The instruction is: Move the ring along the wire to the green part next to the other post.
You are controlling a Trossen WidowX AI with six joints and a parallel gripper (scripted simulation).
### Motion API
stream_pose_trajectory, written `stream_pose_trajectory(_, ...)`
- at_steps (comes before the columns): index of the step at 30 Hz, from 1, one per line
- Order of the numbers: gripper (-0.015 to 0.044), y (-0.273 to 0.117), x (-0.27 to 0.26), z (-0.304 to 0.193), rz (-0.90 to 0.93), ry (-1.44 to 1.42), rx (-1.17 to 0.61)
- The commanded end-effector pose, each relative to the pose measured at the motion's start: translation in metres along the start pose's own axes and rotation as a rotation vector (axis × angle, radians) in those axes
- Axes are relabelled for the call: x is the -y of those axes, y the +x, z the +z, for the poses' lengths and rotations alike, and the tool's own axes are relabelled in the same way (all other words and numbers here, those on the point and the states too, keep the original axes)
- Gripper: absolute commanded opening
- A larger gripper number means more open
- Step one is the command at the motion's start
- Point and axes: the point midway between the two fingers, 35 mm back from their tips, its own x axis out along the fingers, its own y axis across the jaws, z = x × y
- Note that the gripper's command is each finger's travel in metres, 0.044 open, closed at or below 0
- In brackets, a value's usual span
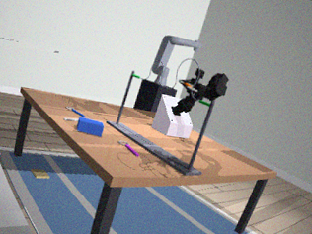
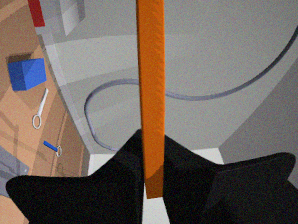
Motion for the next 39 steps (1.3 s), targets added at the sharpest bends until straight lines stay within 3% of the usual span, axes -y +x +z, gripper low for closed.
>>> stream_pose_trajectory(1,-0.015,0.0,0.011,-0.001,-0.029,-0.026,-0.002)
stream_pose_trajectory(39,-0.015,-0.004,0.057,0.008,-0.138,-0.229,0.0)
